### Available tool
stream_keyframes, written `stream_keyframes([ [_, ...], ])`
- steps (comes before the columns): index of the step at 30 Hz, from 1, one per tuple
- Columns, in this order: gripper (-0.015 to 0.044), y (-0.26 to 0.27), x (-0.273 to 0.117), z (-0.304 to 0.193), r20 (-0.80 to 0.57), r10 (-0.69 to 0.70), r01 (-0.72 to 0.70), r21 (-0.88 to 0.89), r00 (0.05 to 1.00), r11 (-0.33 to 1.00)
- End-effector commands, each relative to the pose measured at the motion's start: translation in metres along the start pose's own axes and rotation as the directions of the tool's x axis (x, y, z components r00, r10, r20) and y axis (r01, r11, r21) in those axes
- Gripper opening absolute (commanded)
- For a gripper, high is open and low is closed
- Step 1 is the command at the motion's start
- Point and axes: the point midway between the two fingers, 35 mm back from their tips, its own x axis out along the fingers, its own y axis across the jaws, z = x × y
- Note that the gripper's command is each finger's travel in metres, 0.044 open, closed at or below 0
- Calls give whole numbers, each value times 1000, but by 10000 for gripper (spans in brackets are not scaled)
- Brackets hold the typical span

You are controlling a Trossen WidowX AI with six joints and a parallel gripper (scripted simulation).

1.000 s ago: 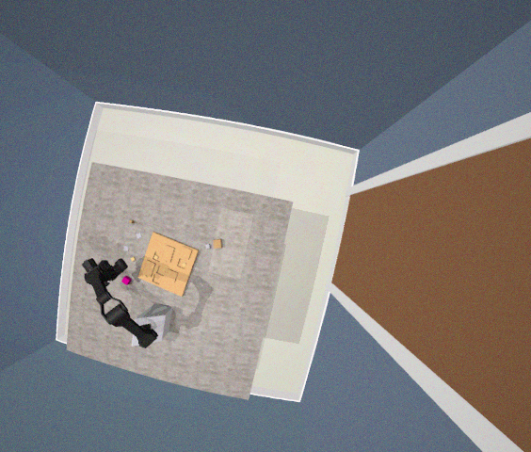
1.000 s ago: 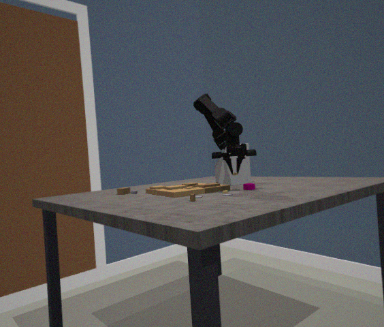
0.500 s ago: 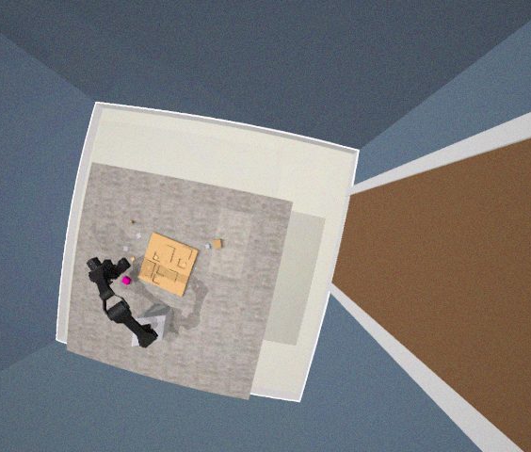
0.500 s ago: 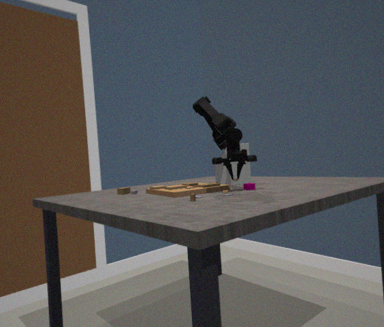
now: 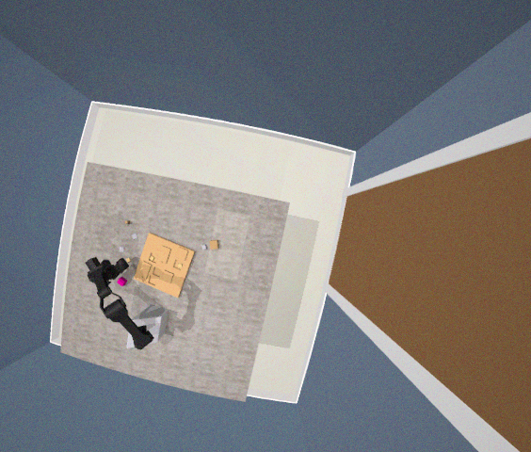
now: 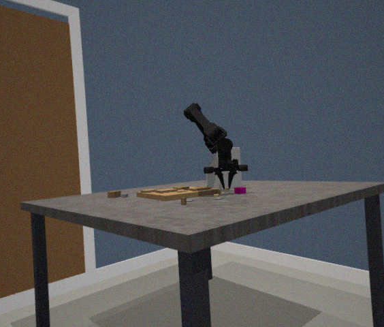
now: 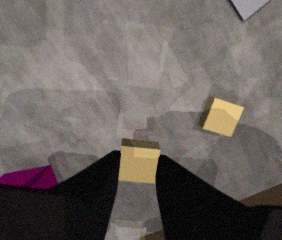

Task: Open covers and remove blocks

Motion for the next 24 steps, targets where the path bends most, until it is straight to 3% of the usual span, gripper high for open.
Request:
stream_keyframes([
  [1, 80, 1, 9, -3, -10, -2, 2, -6, 1000, 1000],
  [15, 80, 1, 25, -6, -12, -4, 4, -6, 1000, 1000],
  [24, 316, 1, 22, -4, -7, -1, 1, 0, 1000, 1000],
])
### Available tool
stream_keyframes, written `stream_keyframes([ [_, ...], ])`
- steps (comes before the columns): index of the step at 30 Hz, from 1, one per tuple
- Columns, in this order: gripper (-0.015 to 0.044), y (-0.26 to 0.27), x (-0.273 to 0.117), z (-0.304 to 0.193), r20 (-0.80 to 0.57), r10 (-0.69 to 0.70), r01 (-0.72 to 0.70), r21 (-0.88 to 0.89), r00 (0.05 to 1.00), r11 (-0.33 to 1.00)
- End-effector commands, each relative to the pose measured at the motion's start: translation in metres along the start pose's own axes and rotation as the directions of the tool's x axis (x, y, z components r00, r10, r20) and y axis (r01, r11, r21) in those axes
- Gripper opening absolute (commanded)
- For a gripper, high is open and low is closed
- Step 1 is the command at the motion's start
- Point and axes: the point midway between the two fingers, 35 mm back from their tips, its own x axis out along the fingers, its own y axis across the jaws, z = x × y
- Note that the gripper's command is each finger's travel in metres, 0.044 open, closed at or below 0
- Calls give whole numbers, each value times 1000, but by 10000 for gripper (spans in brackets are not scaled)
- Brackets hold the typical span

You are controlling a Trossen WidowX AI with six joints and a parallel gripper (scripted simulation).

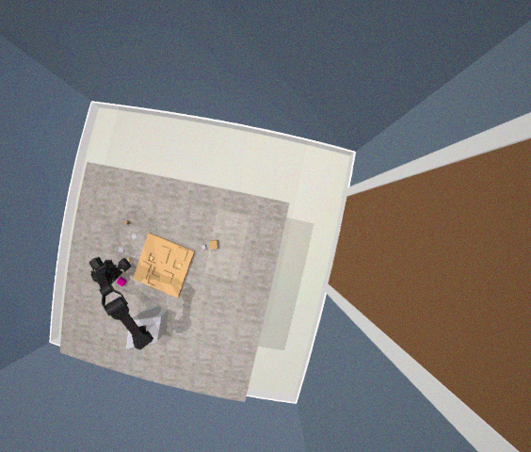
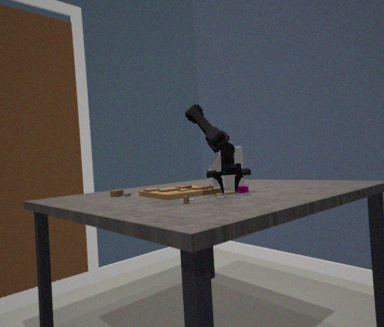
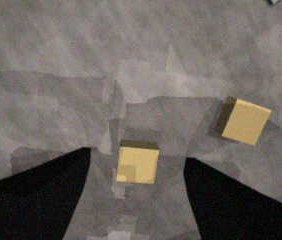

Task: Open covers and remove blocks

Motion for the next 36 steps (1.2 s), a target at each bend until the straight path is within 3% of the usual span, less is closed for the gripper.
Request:
stream_keyframes([
  [1, 342, 0, 0, 0, 0, 0, 0, 0, 1000, 1000],
  [5, 440, 0, -2, 0, 0, -1, 1, 0, 1000, 1000],
  [30, 440, 1, -77, 0, -2, 0, 0, -6, 1000, 1000],
  [36, 282, -21, -82, -3, 10, 11, -10, -77, 1000, 997],
])
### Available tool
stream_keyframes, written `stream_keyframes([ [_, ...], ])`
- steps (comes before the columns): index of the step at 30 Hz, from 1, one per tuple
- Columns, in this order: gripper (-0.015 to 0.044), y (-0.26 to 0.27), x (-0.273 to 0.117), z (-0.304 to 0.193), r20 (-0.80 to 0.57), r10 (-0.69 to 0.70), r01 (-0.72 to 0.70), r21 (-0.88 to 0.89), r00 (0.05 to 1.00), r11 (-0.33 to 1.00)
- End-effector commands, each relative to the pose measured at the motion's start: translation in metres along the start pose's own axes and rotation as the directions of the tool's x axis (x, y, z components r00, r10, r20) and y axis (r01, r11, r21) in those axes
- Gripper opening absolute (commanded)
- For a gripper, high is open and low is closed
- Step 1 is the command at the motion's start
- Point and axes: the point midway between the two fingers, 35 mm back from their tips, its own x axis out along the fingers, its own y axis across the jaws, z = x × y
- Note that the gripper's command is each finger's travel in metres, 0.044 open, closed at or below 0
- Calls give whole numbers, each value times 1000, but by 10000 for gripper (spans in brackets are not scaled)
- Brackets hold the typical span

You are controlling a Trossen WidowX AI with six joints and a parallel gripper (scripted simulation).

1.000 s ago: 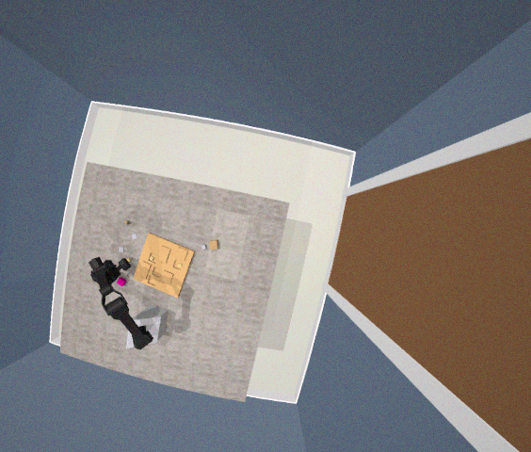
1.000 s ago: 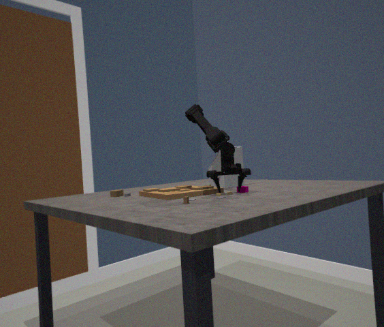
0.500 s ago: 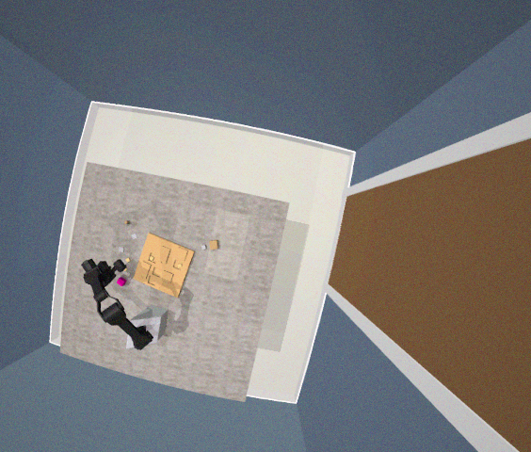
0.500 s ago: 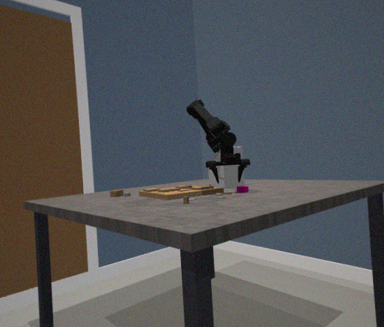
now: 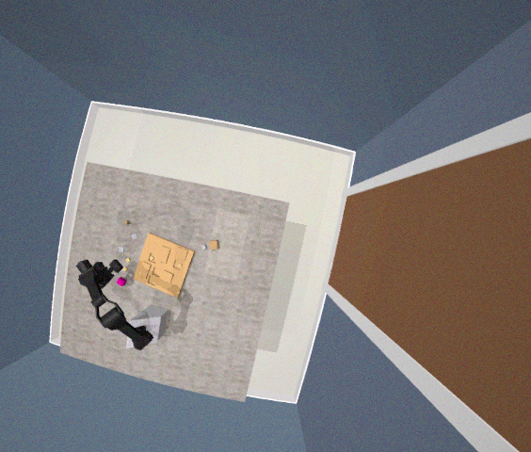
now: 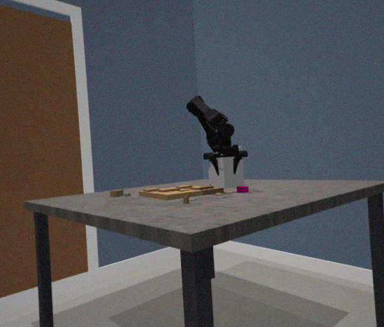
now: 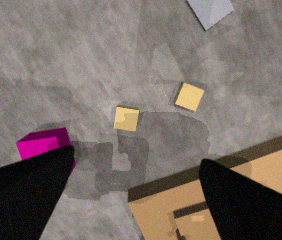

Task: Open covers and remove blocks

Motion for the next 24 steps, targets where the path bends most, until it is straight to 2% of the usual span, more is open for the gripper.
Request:
stream_keyframes([
  [1, 256, -18, -2, -5, 1, 10, -10, -44, 1000, 999],
  [11, 0, -68, -9, -19, 23, 23, -18, -197, 999, 980],
  [24, 0, -132, -13, -50, 39, 25, -8, -383, 999, 924],
])
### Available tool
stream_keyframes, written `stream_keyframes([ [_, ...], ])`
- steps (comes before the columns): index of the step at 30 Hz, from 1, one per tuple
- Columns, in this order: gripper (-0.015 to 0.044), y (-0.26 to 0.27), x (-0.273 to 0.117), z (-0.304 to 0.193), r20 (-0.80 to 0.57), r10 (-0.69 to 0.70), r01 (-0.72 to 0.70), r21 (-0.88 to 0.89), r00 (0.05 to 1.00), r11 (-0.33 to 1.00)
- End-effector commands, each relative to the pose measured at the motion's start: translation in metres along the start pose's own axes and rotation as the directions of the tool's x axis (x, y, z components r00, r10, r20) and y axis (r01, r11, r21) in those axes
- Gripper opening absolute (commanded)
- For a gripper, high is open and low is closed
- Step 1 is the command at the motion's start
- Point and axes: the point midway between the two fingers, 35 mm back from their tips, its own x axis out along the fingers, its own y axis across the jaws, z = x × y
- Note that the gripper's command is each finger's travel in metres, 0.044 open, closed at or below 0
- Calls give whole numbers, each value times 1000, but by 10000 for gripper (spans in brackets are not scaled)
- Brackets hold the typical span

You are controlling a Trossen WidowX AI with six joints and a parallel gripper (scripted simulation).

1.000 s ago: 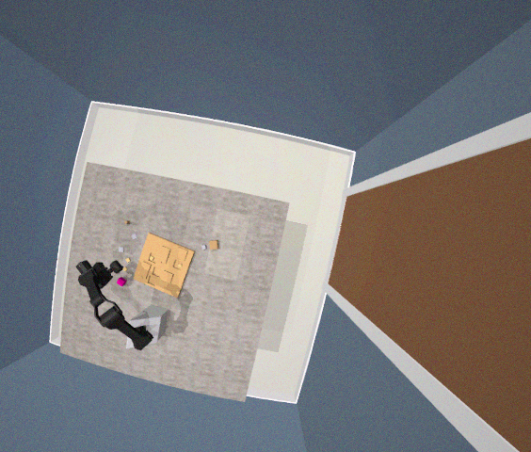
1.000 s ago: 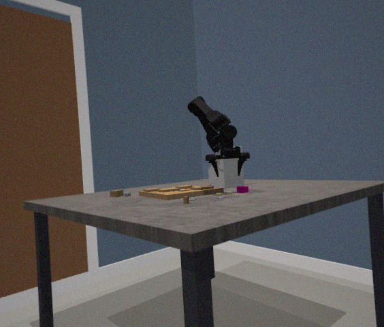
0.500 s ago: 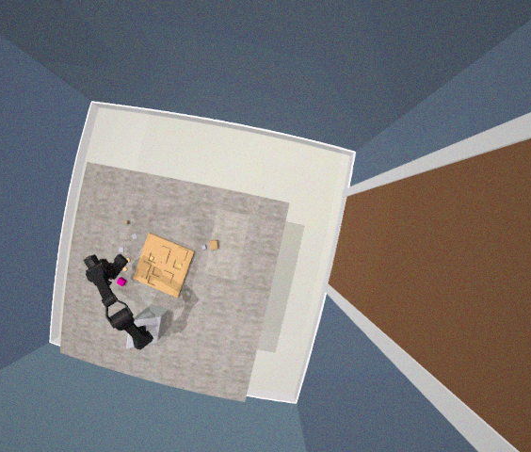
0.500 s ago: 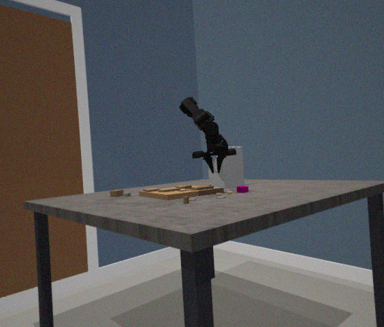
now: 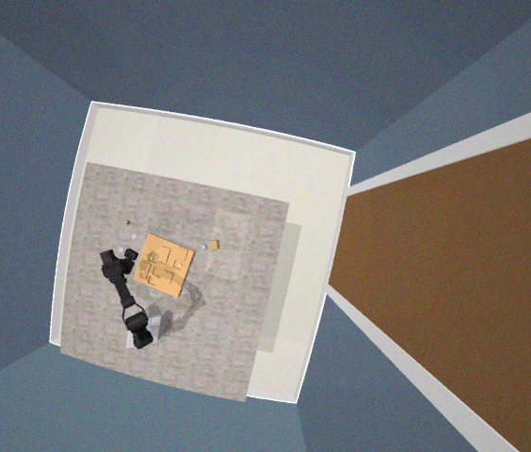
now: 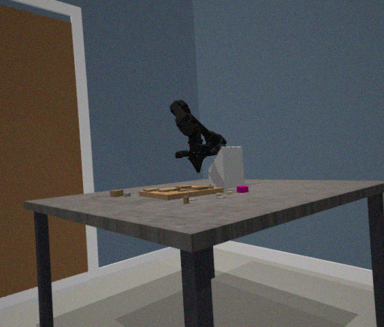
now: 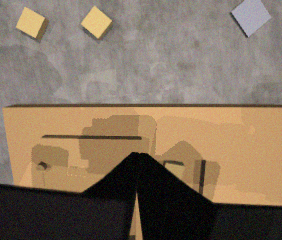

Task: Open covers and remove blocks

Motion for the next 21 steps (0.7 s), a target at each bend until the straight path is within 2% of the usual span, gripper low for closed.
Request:
stream_keyframes([
  [1, 0, -11, 1, -17, -4, 0, 0, -53, 1000, 999],
  [21, 0, -67, 0, -113, -24, -13, 4, -336, 1000, 942],
])
